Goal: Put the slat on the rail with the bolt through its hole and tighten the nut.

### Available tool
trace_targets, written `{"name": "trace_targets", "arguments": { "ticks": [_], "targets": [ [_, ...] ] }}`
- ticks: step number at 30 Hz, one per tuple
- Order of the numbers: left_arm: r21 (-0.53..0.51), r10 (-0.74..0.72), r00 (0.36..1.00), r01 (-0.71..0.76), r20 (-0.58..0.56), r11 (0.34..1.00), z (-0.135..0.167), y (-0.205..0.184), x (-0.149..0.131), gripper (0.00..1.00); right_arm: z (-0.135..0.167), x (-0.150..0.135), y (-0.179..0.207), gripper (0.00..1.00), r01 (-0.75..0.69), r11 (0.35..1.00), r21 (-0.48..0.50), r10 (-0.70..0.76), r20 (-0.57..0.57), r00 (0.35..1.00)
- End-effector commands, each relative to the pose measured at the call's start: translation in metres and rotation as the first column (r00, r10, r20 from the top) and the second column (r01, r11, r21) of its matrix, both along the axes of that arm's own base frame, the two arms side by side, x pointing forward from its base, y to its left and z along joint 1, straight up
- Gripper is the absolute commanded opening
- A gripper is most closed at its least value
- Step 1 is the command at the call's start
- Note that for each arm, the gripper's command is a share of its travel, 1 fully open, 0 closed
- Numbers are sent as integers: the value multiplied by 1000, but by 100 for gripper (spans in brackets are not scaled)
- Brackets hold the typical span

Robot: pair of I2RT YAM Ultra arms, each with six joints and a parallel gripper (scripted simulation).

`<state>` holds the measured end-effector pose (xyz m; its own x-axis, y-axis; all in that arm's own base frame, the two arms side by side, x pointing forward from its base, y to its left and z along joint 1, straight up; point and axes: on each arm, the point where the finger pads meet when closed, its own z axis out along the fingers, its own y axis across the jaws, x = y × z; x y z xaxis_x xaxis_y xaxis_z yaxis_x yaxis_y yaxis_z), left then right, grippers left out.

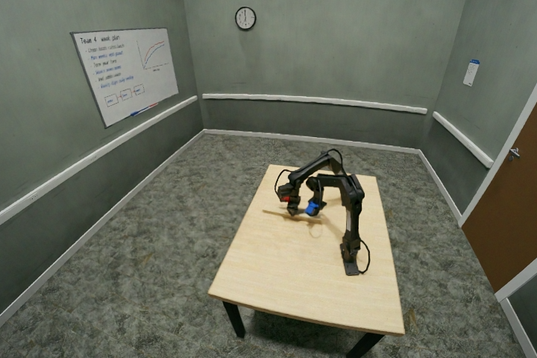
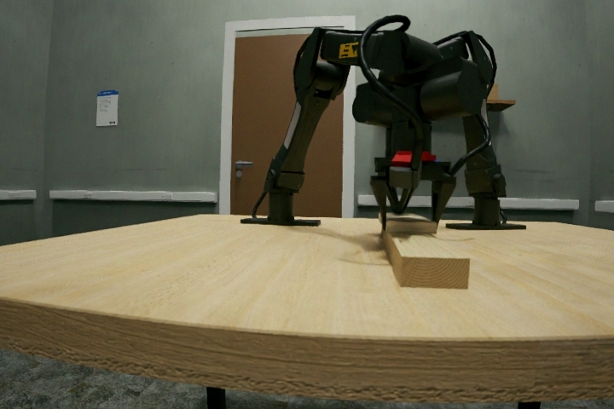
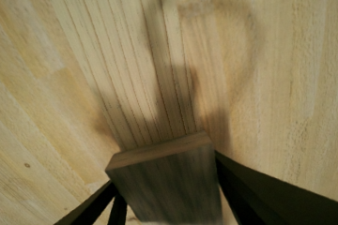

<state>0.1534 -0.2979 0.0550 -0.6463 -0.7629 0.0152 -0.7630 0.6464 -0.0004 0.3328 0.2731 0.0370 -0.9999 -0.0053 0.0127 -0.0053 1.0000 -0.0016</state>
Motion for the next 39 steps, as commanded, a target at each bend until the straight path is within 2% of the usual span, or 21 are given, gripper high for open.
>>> {"name": "trace_targets", "arguments": {
  "ticks": [1, 28, 32, 38, 39],
  "targets": [
    [13, 0, 1000, 0, -8, 1000, 3, 4, -2, 12, 5, 2, 1, 72, 0, 1000, 9, 0, 12, 1000],
    [15, -8, 1000, 8, -9, 1000, 3, 5, -3, 12, 5, 2, 1, 72, 0, 1000, 9, 0, 12, 1000],
    [19, -144, 989, 144, -13, 989, 3, 7, -4, 12, 5, 2, 1, 72, 0, 1000, 9, 0, 12, 1000],
    [10, -375, 927, 375, -5, 927, 3, 6, -3, 12, 5, 2, 1, 72, 0, 1000, 9, 0, 12, 1000],
    [10, -375, 927, 375, -5, 927, 3, 6, -3, 12, 5, 2, 1, 72, 0, 1000, 9, 0, 12, 1000]
  ]
}}
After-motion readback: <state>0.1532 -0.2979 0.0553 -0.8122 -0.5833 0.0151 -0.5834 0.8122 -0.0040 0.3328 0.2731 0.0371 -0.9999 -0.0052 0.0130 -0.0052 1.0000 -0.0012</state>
